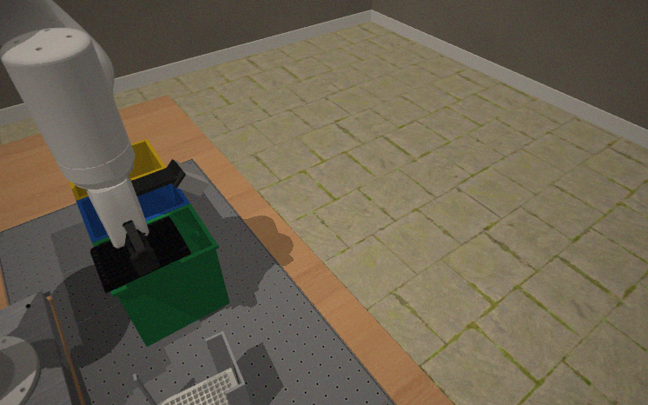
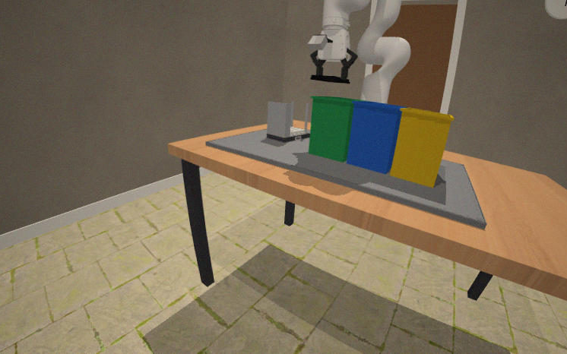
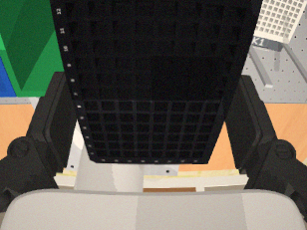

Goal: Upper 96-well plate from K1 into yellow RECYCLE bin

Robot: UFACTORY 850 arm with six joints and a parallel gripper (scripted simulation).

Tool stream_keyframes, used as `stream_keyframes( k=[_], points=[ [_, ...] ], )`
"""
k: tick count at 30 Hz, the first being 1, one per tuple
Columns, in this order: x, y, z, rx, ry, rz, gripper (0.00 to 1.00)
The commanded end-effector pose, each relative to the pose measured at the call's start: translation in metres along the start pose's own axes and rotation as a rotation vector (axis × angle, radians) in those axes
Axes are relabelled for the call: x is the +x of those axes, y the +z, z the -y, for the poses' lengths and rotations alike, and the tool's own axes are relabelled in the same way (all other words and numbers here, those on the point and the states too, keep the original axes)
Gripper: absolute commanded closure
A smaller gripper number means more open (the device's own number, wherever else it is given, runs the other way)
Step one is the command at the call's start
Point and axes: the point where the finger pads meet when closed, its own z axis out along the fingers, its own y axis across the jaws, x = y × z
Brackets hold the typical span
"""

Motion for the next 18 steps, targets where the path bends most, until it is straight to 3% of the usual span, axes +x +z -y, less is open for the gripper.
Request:
stream_keyframes(
  k=[1, 18],
  points=[
    [0.002, 0.0, 0.012, -0.002, 0.001, -0.001, 1.0],
    [0.006, 0.002, 0.062, -0.002, 0.001, -0.001, 1.0]
  ],
)
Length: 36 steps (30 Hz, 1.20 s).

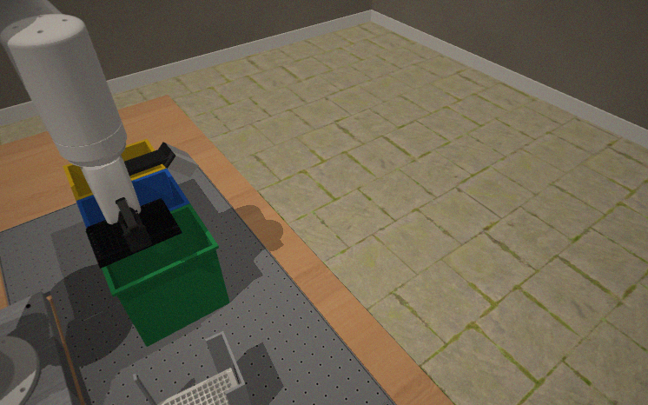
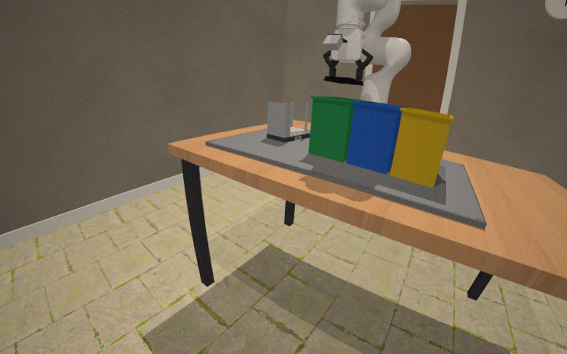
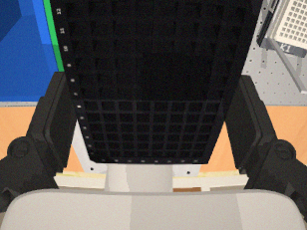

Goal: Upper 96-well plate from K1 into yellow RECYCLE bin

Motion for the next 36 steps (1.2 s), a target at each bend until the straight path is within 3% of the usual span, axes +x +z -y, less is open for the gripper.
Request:
stream_keyframes(
  k=[1, 36],
  points=[
    [0.002, 0.0, 0.014, -0.002, 0.0, -0.001, 1.0],
    [0.011, 0.004, 0.117, -0.001, 0.0, -0.001, 1.0]
  ],
)
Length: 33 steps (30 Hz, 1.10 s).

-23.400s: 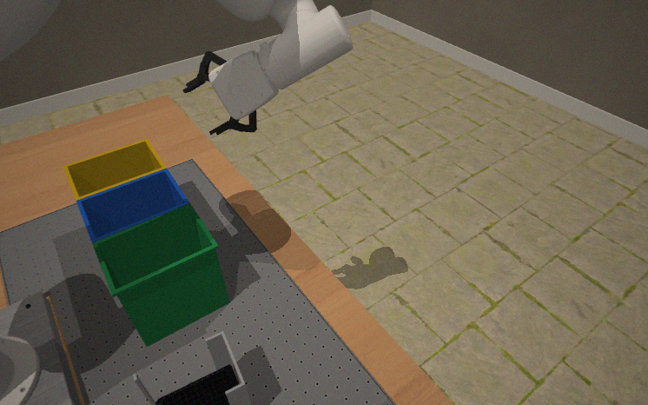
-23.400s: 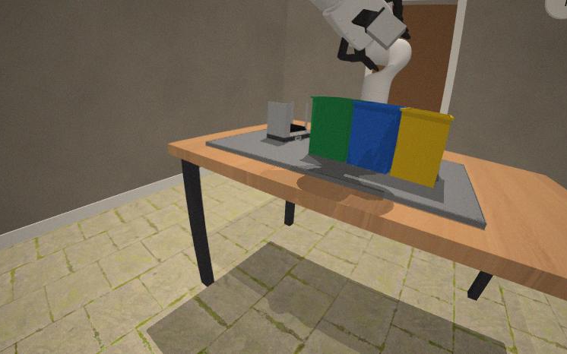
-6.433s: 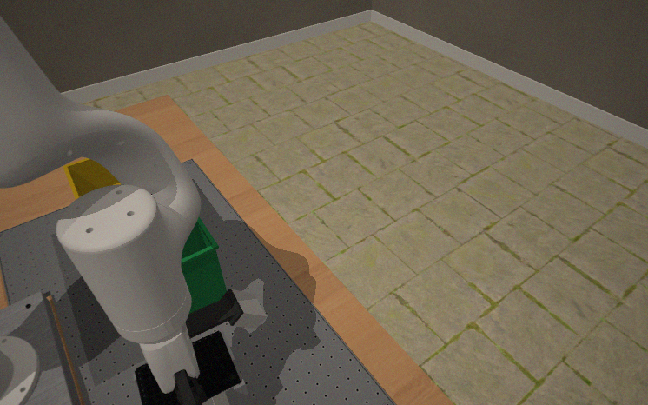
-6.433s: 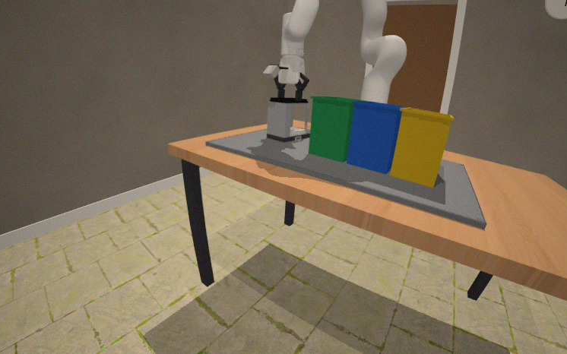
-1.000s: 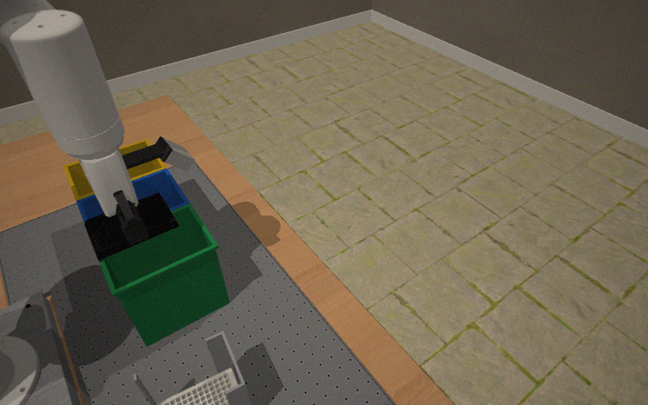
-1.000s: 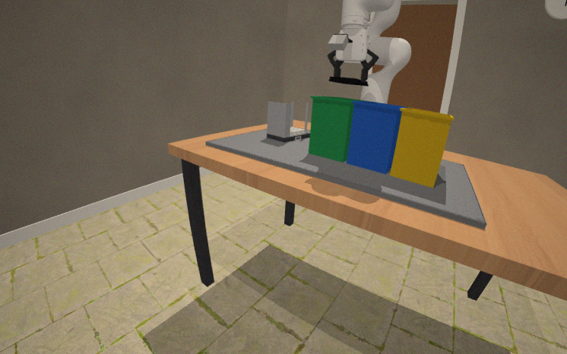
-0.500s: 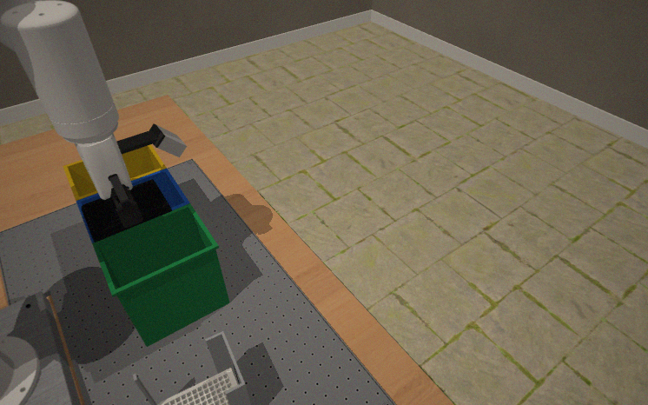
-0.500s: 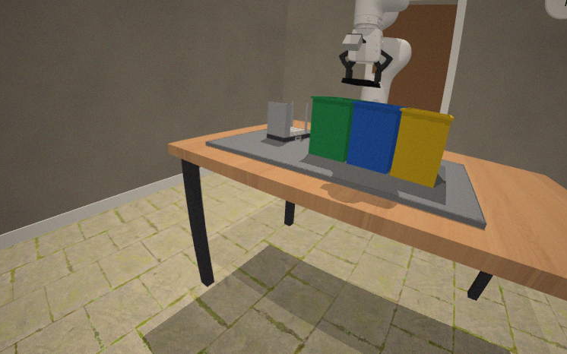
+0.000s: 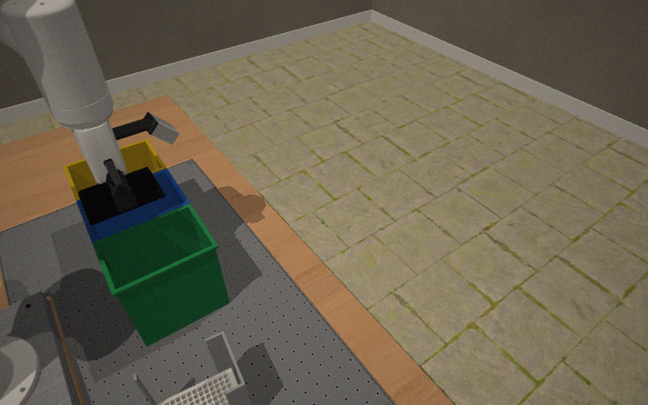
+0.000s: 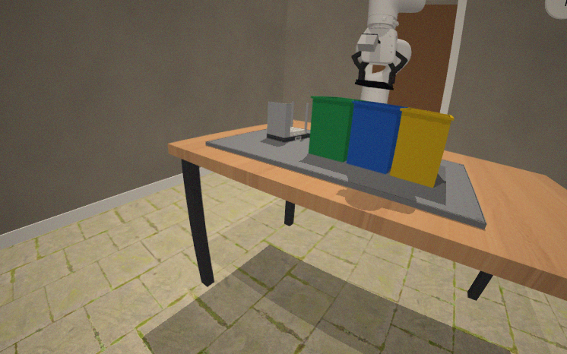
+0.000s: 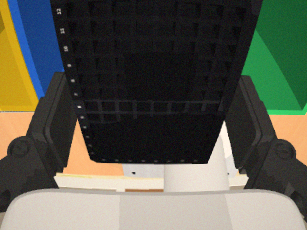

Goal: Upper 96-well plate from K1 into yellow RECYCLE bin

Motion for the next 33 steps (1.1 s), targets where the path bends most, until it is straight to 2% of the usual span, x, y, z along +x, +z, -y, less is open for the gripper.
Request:
stream_keyframes(
  k=[1, 33],
  points=[
    [0.002, 0.0, 0.015, -0.001, 0.0, -0.002, 1.0],
    [0.01, 0.003, 0.108, 0.0, 0.0, -0.002, 1.0]
  ],
)
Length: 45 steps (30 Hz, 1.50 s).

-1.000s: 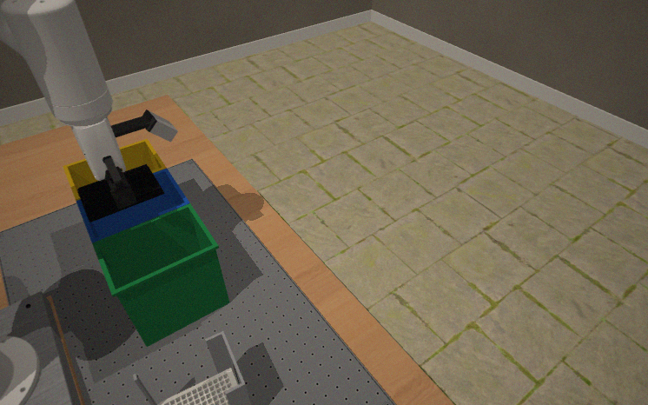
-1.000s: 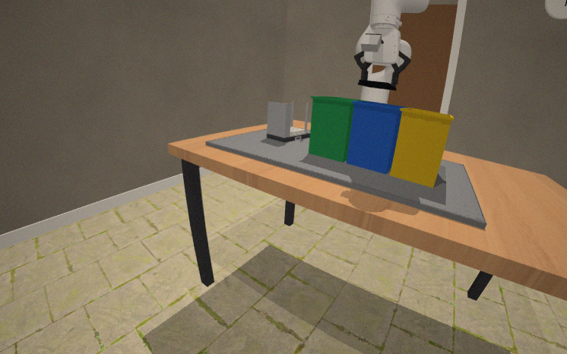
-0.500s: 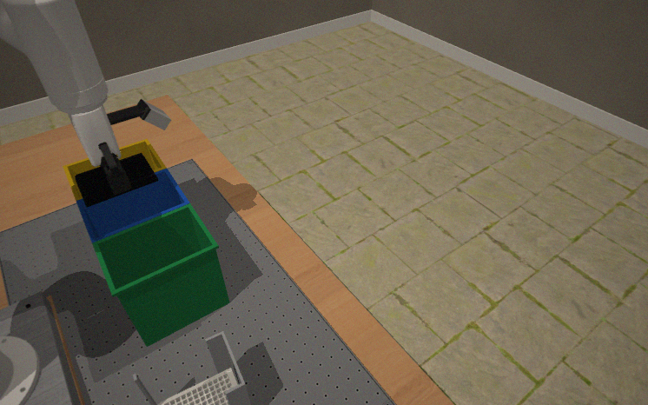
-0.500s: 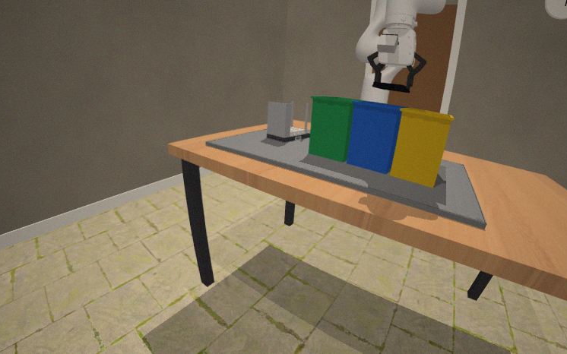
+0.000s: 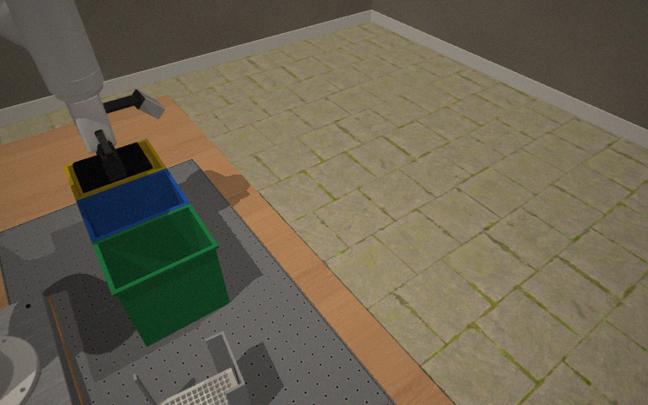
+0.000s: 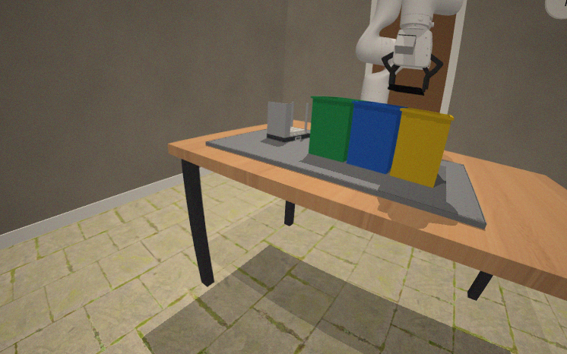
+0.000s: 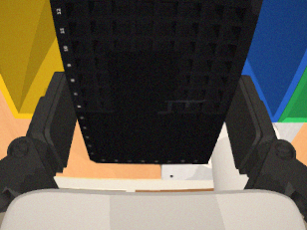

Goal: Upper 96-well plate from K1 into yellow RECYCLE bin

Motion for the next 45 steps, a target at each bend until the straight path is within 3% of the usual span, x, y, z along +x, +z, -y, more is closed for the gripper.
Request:
stream_keyframes(
  k=[1, 20, 45],
  points=[
    [0.002, 0.0, 0.015, 0.0, 0.0, -0.002, 1.0],
    [0.007, 0.002, 0.069, 0.0, 0.0, -0.002, 1.0],
    [0.007, 0.002, 0.069, 0.0, 0.0, -0.002, 1.0]
  ],
)
